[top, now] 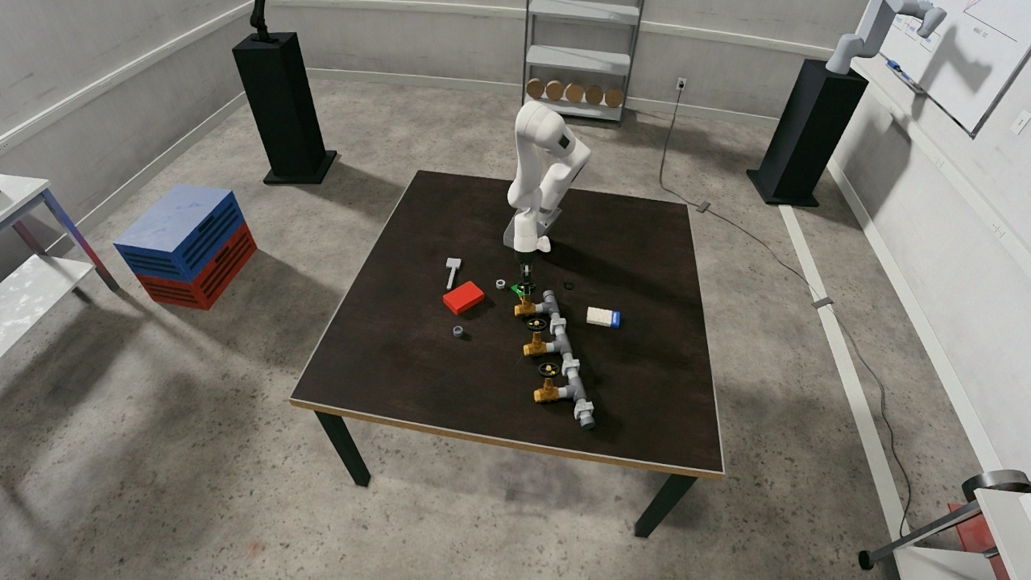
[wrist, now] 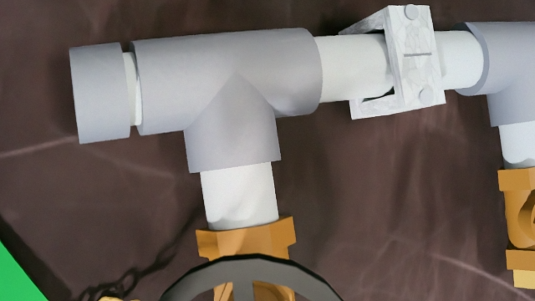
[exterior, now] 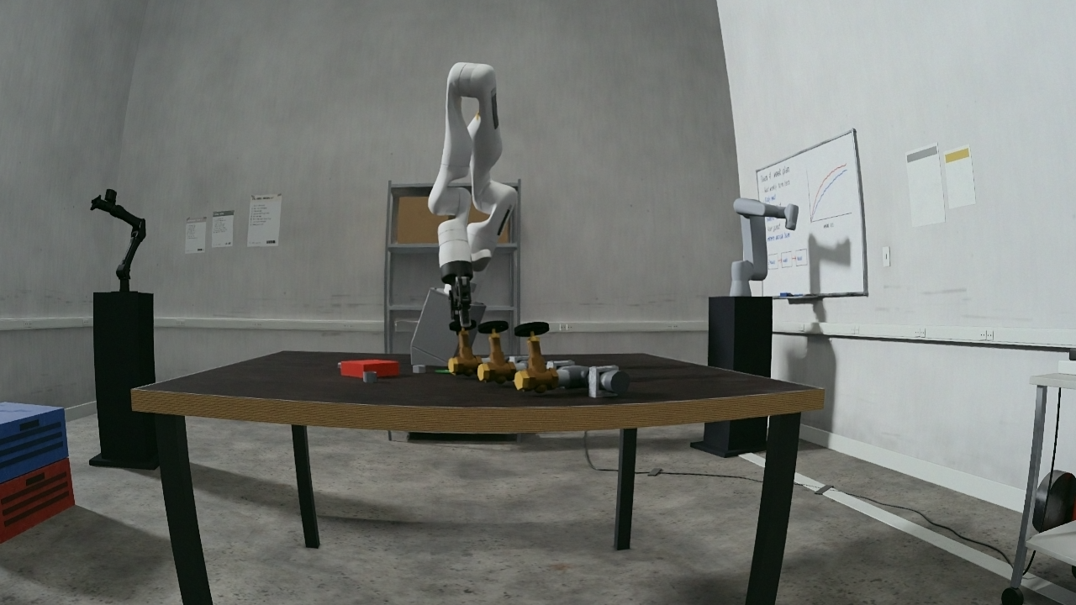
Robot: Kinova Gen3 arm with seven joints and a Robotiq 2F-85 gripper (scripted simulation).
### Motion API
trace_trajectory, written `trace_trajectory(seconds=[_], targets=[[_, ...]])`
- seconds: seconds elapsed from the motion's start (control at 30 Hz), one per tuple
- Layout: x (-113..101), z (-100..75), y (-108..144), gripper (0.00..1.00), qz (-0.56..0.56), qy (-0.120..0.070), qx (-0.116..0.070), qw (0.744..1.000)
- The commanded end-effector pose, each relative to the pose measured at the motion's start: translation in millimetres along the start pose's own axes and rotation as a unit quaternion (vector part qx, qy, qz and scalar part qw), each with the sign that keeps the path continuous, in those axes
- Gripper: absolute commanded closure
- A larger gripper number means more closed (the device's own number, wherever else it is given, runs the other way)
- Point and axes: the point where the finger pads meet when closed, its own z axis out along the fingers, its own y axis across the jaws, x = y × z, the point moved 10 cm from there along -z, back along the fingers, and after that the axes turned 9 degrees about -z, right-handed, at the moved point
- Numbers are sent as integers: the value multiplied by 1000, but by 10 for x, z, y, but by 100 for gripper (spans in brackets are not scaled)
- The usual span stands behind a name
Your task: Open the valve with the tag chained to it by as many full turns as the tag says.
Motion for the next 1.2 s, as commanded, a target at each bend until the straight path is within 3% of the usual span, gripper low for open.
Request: trace_trajectory(seconds=[0.0, 0.6, 1.0, 1.07, 1.17], targets=[[-2, 0, 2, 32, -16, -1, -1, 1000], [-2, 0, 2, 32, -210, -1, -1, 978], [-1, 0, 2, 32, -414, -1, 0, 910], [-1, 0, 2, 32, -414, -1, 0, 910], [-2, 0, 2, 32, -467, -1, 0, 884]])
